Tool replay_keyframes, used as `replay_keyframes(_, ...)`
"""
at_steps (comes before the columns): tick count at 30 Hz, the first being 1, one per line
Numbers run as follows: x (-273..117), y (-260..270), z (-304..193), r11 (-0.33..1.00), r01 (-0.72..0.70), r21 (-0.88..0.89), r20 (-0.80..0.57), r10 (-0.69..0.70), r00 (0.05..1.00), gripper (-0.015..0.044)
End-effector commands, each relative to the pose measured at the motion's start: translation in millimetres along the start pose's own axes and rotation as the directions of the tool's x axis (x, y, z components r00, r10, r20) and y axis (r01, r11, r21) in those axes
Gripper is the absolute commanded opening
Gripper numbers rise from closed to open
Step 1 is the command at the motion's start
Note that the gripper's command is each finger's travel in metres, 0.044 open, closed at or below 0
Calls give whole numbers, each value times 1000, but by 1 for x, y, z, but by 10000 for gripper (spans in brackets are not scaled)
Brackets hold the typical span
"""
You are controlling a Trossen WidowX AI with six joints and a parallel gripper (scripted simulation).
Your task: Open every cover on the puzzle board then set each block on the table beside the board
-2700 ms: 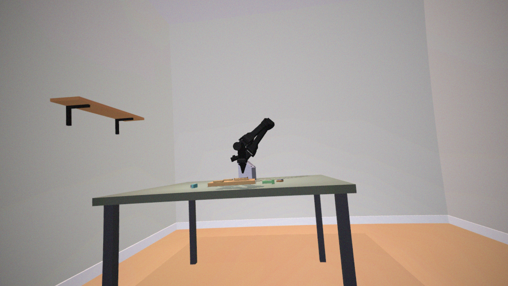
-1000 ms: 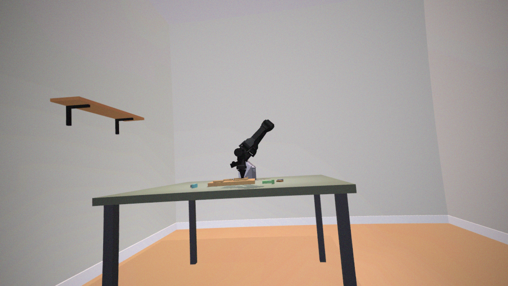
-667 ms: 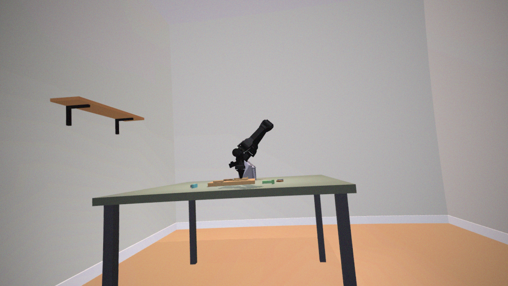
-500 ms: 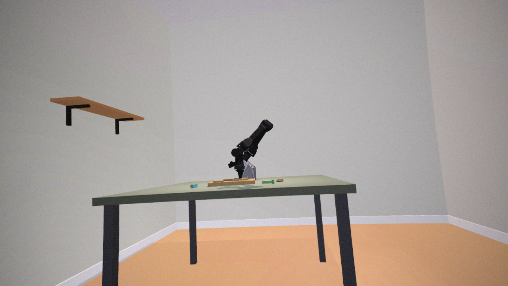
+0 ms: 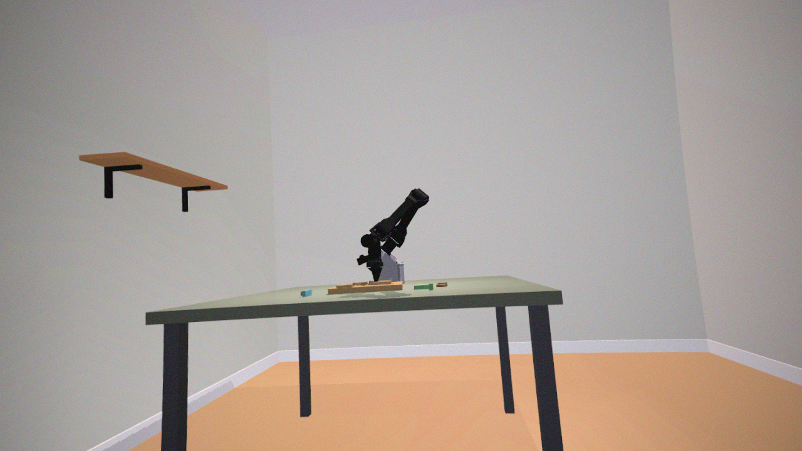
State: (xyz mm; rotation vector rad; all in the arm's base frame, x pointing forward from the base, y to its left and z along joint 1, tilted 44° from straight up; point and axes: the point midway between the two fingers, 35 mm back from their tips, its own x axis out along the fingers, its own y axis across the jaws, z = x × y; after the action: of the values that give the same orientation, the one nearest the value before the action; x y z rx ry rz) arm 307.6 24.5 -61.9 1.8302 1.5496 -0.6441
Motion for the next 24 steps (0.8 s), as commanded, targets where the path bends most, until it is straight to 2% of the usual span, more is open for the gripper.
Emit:
replay_keyframes(1, 0, 1, 4, 1000, -1, -5, -2, 1, 1000, 0)
replay_keyframes(24, 0, 1, 27, 1000, -1, -5, -2, 1, 1000, 0)
